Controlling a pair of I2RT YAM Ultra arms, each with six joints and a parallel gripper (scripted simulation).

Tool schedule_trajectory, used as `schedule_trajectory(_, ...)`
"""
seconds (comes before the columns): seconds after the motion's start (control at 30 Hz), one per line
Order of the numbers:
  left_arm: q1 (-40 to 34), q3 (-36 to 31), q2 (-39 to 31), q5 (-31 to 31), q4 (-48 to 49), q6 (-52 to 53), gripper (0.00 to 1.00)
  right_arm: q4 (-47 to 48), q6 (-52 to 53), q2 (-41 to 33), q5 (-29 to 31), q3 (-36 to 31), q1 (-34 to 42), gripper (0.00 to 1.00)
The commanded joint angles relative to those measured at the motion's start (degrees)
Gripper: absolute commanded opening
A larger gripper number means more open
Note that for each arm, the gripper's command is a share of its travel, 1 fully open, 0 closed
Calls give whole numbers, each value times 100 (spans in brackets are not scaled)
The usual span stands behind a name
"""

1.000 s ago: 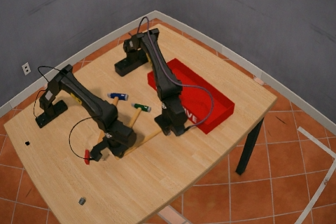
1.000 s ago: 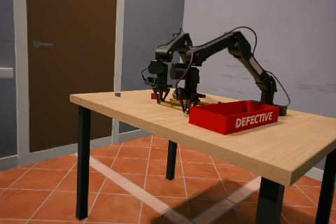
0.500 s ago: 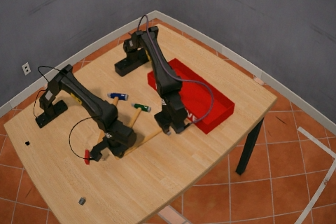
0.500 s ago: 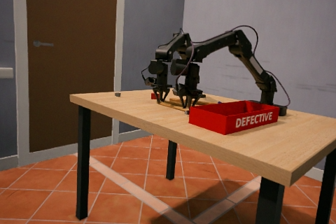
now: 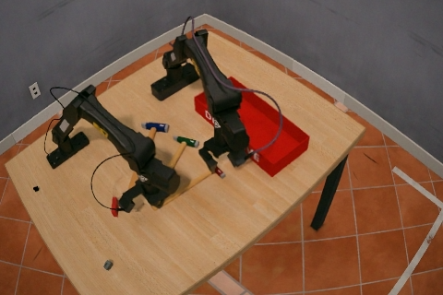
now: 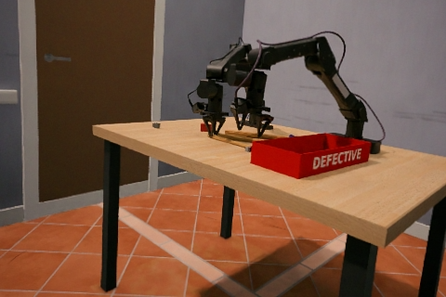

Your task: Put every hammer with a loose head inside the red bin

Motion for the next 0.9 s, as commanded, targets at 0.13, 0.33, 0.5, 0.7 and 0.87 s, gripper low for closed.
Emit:
schedule_trajectory(0.13,-8,-33,-148,87,203,495,100,-29,-32,-84,148,-51,-13,18)
schedule_trajectory(0.33,55,-402,-335,218,669,1498,100,-29,-32,-84,148,-51,-13,18)
schedule_trajectory(0.5,142,-1257,-757,443,1200,2814,100,-29,-32,-84,148,-51,-13,18)
schedule_trajectory(0.7,276,-2050,-1149,781,1781,4094,100,-29,-32,-84,148,-51,-13,18)
schedule_trajectory(0.87,365,-2390,-1301,1034,2082,4806,100,-29,-32,-84,148,-51,-13,18)
